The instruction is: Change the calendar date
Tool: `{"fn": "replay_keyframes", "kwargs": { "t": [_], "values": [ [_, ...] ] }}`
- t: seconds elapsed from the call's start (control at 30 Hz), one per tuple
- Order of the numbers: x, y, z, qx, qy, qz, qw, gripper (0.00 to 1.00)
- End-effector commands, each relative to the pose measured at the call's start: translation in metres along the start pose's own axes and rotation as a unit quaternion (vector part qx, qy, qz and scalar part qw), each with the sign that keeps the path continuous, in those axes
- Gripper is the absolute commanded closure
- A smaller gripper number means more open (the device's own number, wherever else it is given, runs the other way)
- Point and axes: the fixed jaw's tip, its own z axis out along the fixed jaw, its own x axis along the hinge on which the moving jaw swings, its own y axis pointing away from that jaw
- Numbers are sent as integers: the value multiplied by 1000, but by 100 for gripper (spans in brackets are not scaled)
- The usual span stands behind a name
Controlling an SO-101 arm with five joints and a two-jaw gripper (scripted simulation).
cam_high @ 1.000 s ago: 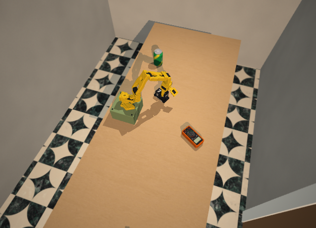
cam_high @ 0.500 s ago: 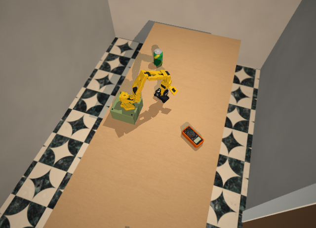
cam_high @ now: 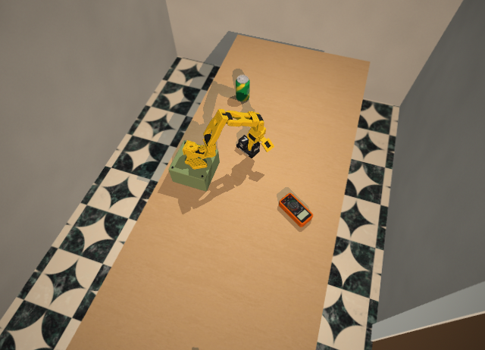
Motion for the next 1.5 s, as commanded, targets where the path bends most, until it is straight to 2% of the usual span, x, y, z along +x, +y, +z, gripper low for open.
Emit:
{"fn": "replay_keyframes", "kwargs": {
  "t": [0.0, 0.07, 0.27, 0.43, 0.57, 0.63, 0.8, 0.97, 1.47],
  "values": [
    [-26, -9, -2, -9, -2, 62, 998, 100],
    [-26, -9, -2, -9, -2, 62, 998, 100],
    [-74, -42, 4, -10, 0, 184, 983, 100],
    [-109, -81, 9, -11, 2, 291, 957, 100],
    [-128, -113, 12, -11, 3, 366, 931, 100],
    [-128, -113, 12, -11, 3, 366, 931, 100],
    [-141, -144, 16, -11, 4, 432, 902, 100],
    [-145, -160, 18, -11, 4, 463, 886, 100],
    [-150, -162, 17, -19, -4, 469, 883, 100]
  ]
}}
